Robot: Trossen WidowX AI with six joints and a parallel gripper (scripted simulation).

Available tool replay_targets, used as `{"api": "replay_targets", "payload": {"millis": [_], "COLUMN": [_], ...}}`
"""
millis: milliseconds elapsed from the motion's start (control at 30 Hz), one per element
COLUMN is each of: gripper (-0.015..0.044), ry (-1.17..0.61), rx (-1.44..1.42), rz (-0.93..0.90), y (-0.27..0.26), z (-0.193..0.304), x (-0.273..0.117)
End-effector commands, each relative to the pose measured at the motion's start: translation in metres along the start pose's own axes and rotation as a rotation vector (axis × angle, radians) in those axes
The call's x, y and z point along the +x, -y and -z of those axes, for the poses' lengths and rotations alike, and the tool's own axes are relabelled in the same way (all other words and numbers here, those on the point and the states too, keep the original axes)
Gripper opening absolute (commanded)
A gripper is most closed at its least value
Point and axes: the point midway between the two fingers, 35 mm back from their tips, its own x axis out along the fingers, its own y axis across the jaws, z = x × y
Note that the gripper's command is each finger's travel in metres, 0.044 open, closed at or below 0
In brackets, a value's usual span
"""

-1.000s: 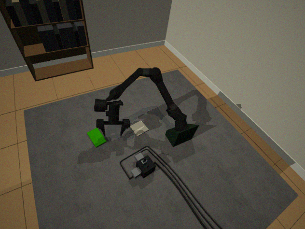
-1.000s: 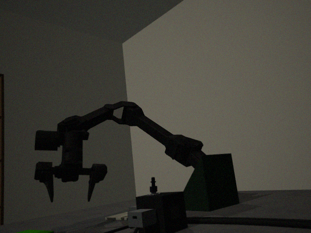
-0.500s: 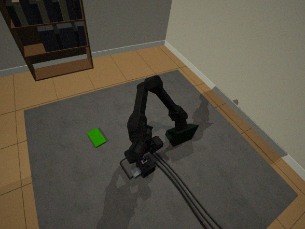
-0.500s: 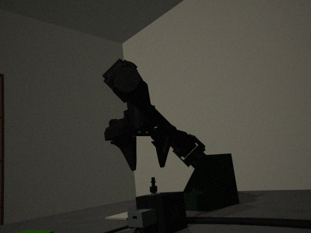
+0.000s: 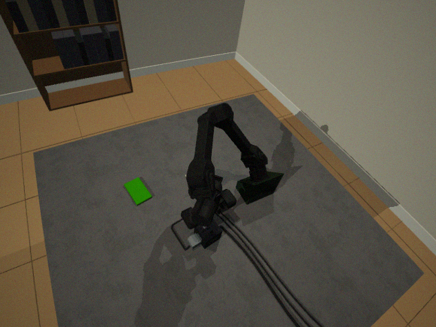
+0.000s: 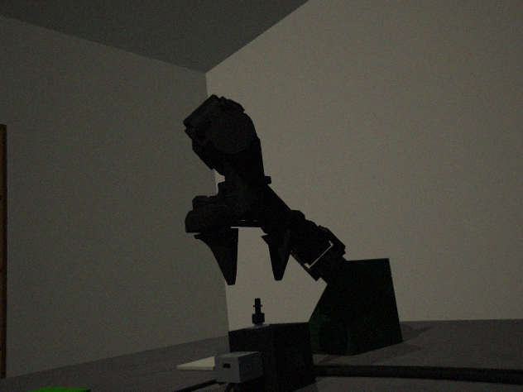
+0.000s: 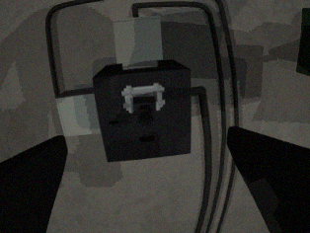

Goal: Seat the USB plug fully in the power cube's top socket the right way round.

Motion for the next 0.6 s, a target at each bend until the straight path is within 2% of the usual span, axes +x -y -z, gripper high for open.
{"api": "replay_targets", "payload": {"millis": [0,567], "gripper": [0.044,0.044], "ry": [0.005,0.005], "rx": [0.002,0.002], "rz": [-0.002,-0.002], "y": [0.0,0.0], "z": [0.0,-0.001], "x": [0.004,0.021]}}
